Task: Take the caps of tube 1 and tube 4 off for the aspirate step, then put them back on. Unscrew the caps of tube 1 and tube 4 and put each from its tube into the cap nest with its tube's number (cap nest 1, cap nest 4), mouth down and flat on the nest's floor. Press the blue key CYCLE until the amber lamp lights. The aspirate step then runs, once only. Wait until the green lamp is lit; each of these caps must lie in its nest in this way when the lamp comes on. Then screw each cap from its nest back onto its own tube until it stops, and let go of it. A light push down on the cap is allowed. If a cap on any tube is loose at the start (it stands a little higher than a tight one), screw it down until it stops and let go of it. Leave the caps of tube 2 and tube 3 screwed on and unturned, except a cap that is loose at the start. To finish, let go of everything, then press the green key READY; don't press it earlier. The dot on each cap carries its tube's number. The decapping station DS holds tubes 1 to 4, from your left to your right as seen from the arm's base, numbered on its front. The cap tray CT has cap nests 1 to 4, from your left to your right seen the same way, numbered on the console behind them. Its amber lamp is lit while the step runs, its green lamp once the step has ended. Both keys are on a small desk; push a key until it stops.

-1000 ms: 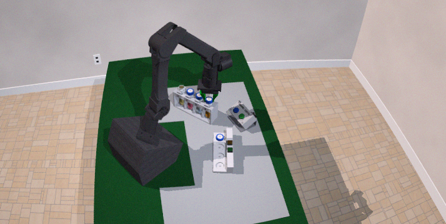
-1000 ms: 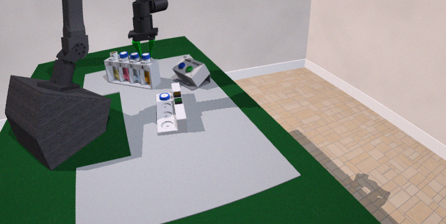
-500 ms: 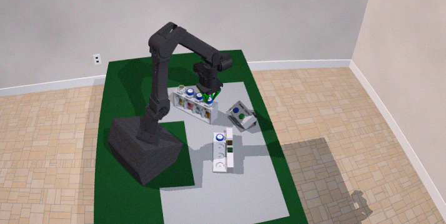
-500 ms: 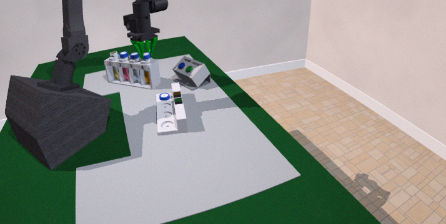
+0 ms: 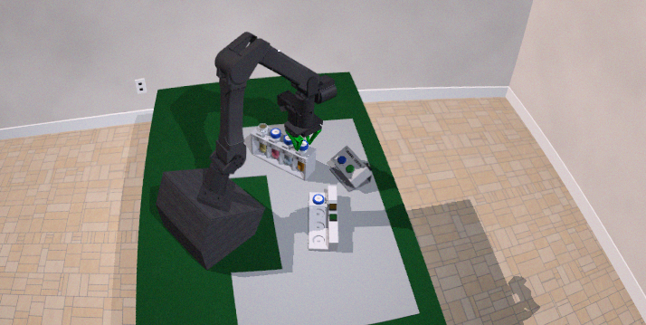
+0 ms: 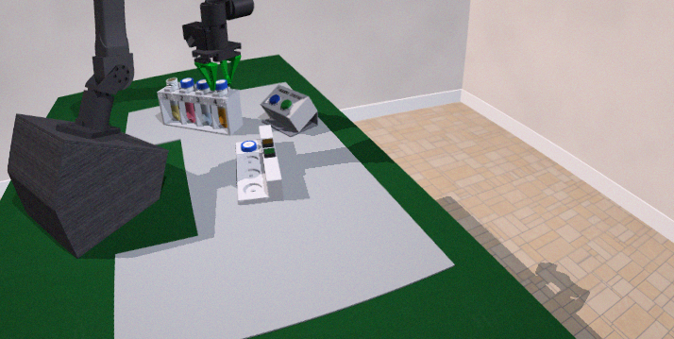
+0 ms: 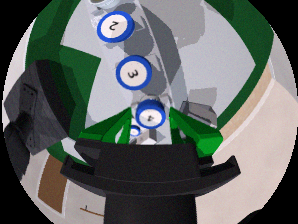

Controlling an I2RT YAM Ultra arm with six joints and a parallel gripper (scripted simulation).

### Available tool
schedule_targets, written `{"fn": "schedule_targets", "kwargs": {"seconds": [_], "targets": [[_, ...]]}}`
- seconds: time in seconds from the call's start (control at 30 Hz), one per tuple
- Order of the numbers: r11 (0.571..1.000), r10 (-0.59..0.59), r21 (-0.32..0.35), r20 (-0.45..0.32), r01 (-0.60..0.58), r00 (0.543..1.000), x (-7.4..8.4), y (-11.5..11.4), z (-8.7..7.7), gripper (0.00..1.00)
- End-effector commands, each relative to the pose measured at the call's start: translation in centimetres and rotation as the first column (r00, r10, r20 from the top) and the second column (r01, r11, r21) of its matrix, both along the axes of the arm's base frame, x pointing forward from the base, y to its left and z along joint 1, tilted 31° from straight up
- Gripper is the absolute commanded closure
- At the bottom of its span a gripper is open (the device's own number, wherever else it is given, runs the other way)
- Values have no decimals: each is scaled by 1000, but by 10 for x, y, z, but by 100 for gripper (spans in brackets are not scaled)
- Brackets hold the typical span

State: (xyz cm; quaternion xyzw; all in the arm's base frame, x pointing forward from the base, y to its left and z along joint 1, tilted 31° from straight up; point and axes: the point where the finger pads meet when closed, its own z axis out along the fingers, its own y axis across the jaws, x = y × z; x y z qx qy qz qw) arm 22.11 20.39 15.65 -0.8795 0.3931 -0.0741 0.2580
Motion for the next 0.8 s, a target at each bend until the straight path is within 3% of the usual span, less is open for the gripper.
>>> {"fn": "schedule_targets", "kwargs": {"seconds": [0.0,0.03,0.07,0.13,0.27,0.3,0.37,0.4,0.43,0.47,0.53,0.57,0.6,0.7,0.77], "targets": [[1000,3,8,9,-3,1000,0,1,4,51],[1000,3,8,9,-3,1000,1,1,4,51],[997,-68,35,-25,69,997,0,0,4,51],[997,-68,35,-25,69,997,0,0,4,51],[928,-331,116,-179,354,927,0,-1,6,51],[928,-331,116,-179,354,926,0,-1,6,51],[868,-436,137,-253,478,864,-1,-1,7,51],[861,-445,139,-261,490,857,-1,-1,7,51],[820,-497,145,-302,554,814,-1,-1,7,51],[820,-497,145,-302,554,814,-1,-1,7,51],[734,-578,148,-376,663,724,-1,-2,8,51],[724,-585,148,-384,673,714,-1,-2,8,51],[671,-623,144,-424,728,658,-1,-2,8,51],[671,-623,144,-424,728,658,-1,-2,8,51],[553,-681,126,-501,824,534,-2,-3,9,51]]}}
